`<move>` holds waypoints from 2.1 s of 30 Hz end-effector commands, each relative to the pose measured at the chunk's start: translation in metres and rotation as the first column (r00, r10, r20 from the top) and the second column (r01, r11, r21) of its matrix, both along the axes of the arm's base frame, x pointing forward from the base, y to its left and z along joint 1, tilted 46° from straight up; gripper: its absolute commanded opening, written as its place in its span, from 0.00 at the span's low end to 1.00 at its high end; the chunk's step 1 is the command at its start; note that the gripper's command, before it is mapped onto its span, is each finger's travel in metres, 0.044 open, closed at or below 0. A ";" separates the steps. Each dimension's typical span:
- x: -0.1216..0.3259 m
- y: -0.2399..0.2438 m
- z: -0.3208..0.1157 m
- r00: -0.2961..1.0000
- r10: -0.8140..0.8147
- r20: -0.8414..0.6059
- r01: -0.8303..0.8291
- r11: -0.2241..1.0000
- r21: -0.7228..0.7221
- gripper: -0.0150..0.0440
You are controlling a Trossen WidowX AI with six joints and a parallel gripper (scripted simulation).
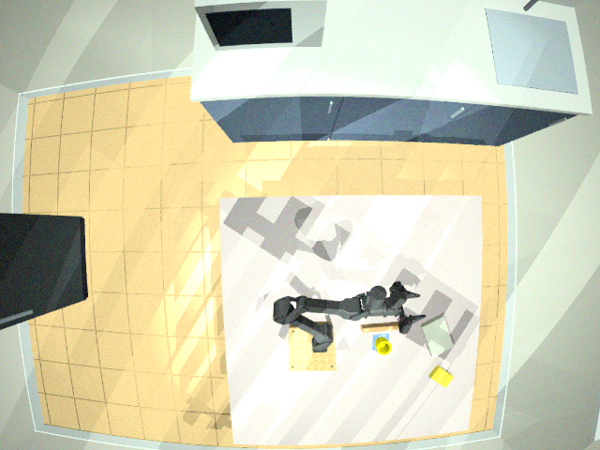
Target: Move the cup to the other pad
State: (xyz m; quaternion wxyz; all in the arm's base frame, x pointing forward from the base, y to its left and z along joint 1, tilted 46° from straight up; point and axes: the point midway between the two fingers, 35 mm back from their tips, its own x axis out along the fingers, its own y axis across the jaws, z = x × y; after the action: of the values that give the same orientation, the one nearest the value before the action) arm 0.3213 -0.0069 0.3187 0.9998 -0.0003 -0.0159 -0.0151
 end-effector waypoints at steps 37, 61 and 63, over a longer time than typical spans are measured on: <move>-0.037 -0.029 -0.373 0.061 0.731 -0.680 0.998 -0.037 0.049 0.54; -0.035 -0.005 -0.397 0.061 0.730 -0.681 0.998 -0.038 0.049 0.54; -0.035 -0.003 -0.399 0.061 0.730 -0.681 0.998 -0.038 0.049 0.54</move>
State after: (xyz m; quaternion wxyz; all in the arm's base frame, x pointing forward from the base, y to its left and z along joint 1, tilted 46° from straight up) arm 0.2869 -0.0137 -0.0773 0.2800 0.6607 0.6452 -0.2622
